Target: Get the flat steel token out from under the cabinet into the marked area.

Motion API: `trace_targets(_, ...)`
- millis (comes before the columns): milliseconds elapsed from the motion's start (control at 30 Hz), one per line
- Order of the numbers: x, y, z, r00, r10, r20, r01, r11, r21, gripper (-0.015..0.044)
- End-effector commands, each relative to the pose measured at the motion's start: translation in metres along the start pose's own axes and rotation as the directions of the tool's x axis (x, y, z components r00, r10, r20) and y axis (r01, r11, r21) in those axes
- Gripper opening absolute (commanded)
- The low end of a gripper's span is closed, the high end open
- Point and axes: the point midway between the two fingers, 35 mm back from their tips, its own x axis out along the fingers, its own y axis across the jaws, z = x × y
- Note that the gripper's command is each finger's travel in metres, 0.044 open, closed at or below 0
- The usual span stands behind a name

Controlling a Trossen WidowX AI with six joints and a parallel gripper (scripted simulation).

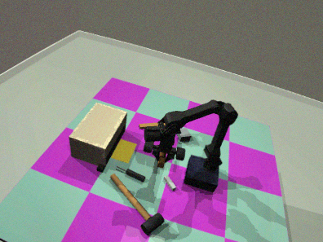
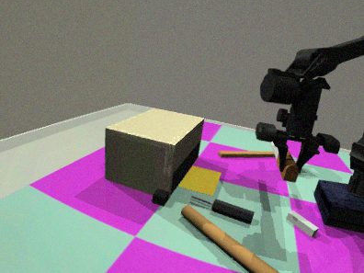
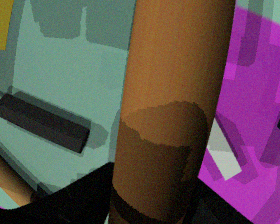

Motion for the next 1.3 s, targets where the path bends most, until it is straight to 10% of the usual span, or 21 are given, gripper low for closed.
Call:
trace_targets(0,-0.012,0.001,0.000,1.000,0.011,0.005,-0.011,1.000,0.007,0.0000)
trace_targets(1267,-0.019,0.004,0.009,1.000,0.012,0.006,-0.013,0.981,0.193,0.0000)
